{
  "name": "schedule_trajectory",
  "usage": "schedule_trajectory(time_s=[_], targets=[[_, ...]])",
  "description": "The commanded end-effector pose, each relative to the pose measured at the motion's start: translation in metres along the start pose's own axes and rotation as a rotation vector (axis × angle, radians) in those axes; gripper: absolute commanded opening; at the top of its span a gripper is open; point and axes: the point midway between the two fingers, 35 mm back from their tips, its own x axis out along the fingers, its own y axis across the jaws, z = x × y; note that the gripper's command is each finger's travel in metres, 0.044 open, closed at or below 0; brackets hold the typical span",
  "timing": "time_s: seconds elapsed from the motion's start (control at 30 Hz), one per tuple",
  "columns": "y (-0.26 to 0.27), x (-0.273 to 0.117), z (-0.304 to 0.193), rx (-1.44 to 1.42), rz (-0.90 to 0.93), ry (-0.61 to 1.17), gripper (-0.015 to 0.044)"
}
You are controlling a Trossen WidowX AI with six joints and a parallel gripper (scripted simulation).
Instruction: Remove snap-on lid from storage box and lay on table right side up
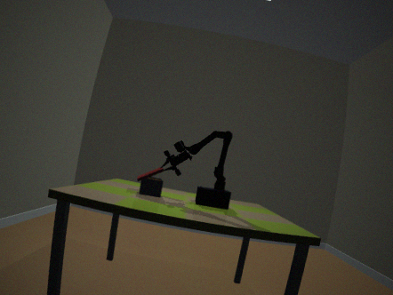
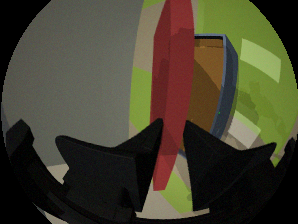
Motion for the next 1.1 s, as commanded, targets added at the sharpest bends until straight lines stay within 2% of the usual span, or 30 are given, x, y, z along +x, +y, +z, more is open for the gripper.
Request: schedule_trajectory(time_s=[0.0, 1.07], targets=[[0.01, -0.001, 0.001, 0.001, 0.01, -0.004, 0.0], [0.054, -0.015, 0.001, 0.001, 0.012, -0.004, 0.0]])
